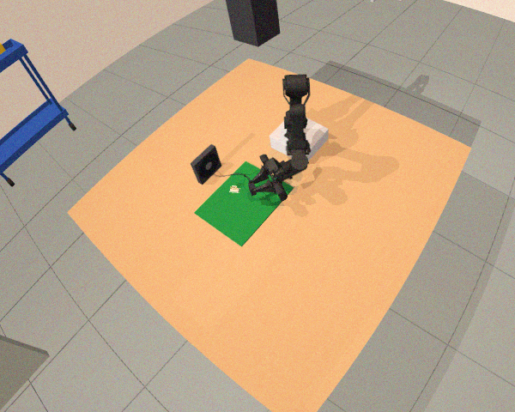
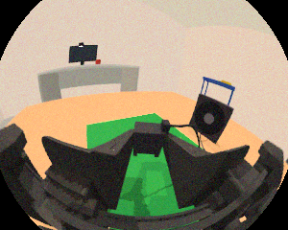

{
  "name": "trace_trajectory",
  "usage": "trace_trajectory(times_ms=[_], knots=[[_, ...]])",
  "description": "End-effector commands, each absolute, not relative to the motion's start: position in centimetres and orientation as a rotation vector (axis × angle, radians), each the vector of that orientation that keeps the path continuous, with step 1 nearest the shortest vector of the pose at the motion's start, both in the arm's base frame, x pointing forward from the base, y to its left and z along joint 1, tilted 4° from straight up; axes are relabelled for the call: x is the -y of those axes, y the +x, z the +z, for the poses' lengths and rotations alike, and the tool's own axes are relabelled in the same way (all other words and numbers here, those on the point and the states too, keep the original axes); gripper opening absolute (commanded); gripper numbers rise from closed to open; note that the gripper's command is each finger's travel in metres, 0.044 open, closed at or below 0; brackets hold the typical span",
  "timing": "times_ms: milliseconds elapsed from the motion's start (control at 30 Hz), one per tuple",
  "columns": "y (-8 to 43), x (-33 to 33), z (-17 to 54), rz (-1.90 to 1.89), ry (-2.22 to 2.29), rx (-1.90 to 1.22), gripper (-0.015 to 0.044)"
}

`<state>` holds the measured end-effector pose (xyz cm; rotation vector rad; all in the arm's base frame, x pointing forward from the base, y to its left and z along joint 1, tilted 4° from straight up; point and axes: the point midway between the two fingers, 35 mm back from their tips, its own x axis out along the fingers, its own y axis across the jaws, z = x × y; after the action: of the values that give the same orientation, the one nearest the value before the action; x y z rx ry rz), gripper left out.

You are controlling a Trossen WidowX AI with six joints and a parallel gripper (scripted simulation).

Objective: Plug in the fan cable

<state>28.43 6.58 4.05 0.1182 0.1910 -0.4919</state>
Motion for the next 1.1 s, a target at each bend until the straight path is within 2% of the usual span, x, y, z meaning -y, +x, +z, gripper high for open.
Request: trace_trajectory(times_ms=[0,1067], knots=[[28.4,-6.5,3.6,-0.498,0.116,-0.191,0.0000],[28.4,-6.7,1.0,-0.498,0.116,-0.192,0.0000]])
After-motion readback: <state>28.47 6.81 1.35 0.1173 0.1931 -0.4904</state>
